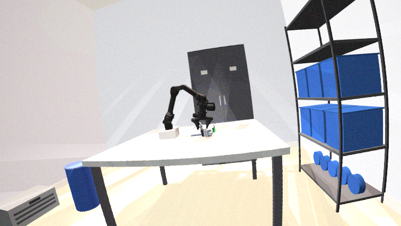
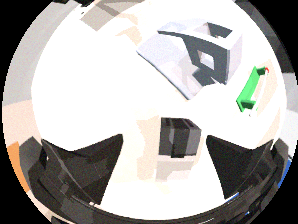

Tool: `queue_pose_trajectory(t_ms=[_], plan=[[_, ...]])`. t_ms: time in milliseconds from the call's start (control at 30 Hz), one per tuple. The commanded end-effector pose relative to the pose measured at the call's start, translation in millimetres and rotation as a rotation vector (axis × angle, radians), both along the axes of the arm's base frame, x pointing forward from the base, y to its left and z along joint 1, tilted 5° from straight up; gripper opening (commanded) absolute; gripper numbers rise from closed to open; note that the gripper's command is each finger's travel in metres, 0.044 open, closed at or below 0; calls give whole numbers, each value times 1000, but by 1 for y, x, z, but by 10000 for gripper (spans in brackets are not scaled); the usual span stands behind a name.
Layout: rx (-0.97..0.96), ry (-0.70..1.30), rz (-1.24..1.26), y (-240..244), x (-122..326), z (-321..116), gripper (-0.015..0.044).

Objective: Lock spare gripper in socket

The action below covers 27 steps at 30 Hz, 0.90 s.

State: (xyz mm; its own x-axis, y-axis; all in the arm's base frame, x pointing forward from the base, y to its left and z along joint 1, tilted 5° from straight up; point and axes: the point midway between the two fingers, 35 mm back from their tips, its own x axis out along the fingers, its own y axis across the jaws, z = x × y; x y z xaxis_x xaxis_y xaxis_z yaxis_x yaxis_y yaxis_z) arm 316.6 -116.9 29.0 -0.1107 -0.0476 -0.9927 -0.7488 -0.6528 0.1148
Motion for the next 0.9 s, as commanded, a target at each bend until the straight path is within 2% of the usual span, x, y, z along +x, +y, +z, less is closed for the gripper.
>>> queue_pose_trajectory(t_ms=[0,400,700,867], plan=[[0,1,0,0,0,-1,440],[0,1,0,0,0,1,440],[1,0,0,5,-1,58,440],[-17,-9,-59,5,0,54,440]])
